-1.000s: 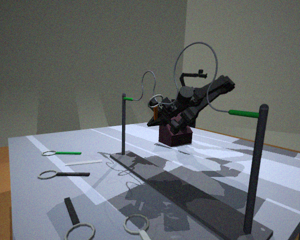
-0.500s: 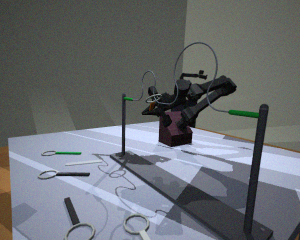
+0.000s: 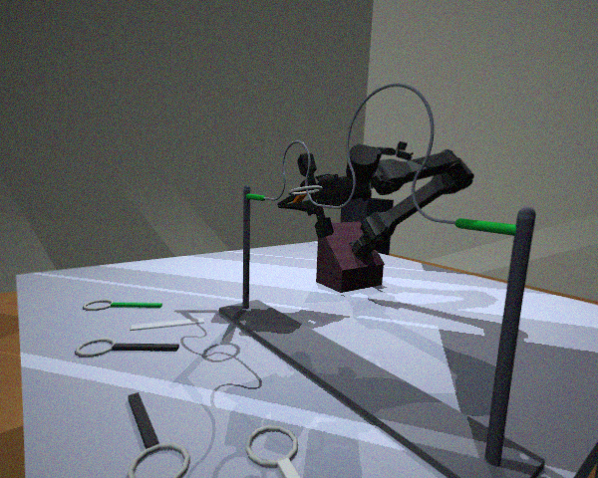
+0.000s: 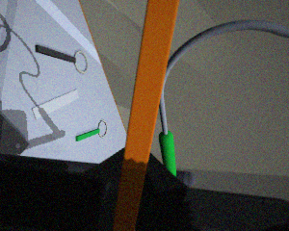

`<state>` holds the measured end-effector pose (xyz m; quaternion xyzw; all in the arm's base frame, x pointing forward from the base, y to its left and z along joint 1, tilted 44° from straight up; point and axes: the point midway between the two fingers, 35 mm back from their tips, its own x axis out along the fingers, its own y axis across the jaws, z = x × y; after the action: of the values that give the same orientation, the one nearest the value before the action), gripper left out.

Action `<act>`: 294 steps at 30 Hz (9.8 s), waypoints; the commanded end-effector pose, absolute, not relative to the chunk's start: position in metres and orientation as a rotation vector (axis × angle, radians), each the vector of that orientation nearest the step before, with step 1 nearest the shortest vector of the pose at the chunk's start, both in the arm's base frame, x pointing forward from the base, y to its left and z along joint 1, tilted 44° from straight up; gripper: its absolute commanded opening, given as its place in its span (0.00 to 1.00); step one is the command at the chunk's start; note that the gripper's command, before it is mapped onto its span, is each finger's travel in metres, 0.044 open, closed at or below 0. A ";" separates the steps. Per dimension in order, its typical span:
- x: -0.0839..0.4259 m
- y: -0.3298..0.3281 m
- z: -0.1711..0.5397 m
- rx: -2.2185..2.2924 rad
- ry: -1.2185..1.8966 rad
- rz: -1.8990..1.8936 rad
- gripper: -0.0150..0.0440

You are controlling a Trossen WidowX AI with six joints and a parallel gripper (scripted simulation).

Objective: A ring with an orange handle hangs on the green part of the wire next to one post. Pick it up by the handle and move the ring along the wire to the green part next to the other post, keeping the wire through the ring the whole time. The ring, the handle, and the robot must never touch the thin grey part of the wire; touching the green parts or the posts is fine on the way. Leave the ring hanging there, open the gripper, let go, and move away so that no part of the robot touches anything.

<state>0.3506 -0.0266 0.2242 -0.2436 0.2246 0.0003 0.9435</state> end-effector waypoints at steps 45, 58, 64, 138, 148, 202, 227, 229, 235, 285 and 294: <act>0.349 -0.080 0.280 -0.905 0.442 -0.140 0.00; 0.349 -0.083 0.286 -0.908 0.442 -0.141 0.00; 0.349 -0.083 0.287 -0.892 0.442 -0.135 0.00; 0.347 0.015 0.270 0.530 0.397 0.296 0.00; 0.346 0.030 0.281 0.767 0.373 0.363 0.00; 0.339 0.046 0.369 1.964 0.177 0.675 0.00; 0.337 0.027 0.395 2.428 0.058 0.784 0.00; 0.337 0.028 0.395 2.440 0.055 0.787 0.00; 0.337 0.033 0.392 2.440 0.055 0.788 0.00; 0.355 0.109 0.267 1.576 0.189 0.517 0.00; 0.357 0.107 0.242 1.425 0.212 0.484 0.00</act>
<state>0.3559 0.1091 0.2556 0.6670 0.0880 0.2273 0.7040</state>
